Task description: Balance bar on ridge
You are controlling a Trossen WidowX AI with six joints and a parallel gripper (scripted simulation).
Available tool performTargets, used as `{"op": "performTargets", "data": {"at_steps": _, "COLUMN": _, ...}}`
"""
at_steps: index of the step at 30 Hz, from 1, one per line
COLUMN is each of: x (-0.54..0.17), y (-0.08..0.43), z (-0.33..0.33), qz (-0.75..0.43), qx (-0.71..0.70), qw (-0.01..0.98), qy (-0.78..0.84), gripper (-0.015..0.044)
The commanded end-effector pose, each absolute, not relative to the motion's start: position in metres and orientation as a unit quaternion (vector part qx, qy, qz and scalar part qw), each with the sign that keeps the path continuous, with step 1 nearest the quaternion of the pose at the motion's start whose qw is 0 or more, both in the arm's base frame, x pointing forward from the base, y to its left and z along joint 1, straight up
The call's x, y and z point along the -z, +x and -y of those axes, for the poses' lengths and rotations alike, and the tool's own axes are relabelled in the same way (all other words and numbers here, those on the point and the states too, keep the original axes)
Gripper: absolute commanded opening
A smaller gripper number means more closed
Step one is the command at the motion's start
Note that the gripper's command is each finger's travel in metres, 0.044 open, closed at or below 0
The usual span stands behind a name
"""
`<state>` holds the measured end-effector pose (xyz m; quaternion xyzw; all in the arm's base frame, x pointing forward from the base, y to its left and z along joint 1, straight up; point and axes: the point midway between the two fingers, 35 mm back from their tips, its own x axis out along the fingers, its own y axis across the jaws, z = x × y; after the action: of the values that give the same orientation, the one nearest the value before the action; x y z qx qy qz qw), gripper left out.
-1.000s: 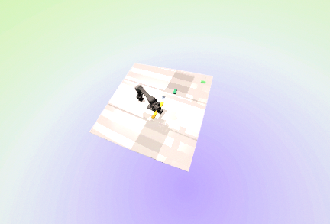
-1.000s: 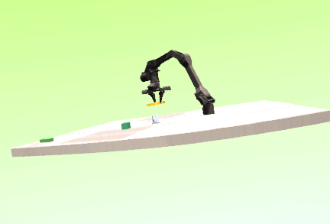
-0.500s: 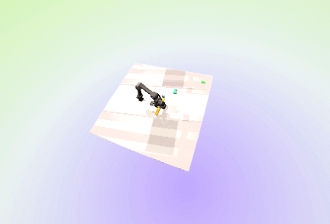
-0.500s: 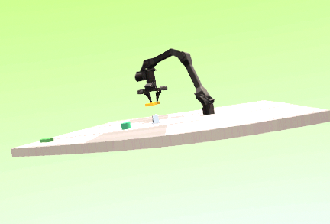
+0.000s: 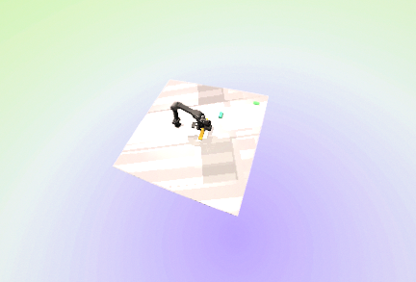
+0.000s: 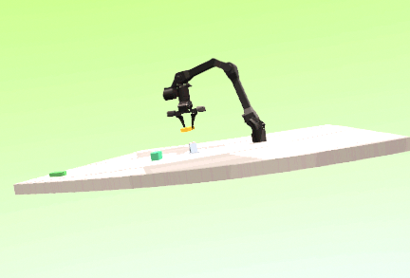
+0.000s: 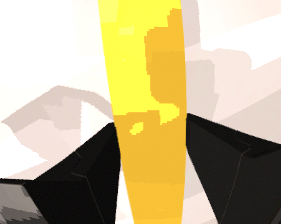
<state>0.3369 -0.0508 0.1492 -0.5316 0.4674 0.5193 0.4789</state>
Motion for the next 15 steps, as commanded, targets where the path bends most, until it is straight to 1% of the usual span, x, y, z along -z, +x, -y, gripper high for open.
{"op": "performTargets", "data": {"at_steps": 1, "x": -0.151, "y": 0.335, "z": 0.037, "qz": -0.461, "qx": -0.523, "qw": 0.472, "qy": -0.540, "gripper": 0.0000}}
{"op": "performTargets", "data": {"at_steps": 15, "x": -0.150, "y": 0.325, "z": -0.017, "qz": -0.426, "qx": -0.552, "qw": 0.439, "qy": -0.567, "gripper": 0.0000}}
